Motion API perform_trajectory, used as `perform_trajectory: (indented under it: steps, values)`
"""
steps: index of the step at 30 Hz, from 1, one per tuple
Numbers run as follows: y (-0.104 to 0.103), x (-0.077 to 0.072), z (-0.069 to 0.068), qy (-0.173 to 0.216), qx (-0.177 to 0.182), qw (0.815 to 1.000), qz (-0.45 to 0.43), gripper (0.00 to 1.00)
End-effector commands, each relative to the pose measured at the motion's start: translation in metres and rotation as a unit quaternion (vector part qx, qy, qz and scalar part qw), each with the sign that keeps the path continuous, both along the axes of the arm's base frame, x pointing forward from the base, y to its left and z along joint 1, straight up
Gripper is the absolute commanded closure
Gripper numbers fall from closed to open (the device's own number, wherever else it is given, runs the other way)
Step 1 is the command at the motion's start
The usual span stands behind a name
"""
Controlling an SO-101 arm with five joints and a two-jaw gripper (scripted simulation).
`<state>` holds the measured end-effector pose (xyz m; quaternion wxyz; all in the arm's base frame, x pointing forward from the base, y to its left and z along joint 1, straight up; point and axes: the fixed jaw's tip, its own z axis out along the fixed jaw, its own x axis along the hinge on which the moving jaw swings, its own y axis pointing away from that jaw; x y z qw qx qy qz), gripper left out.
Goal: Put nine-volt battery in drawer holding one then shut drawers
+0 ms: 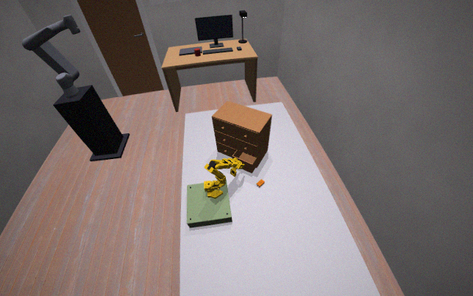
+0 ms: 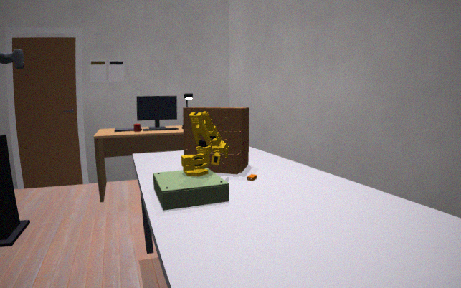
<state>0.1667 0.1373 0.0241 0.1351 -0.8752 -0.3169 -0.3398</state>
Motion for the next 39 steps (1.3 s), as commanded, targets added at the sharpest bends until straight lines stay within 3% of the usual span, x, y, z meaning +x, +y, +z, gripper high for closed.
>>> perform_trajectory:
  steps: [1, 39]
  values:
    - [-0.001, -0.002, 0.007, 0.009, -0.003, 1.0, -0.003, 0.79]
    - [-0.043, -0.05, 0.038, 0.087, -0.072, 0.994, -0.002, 0.79]
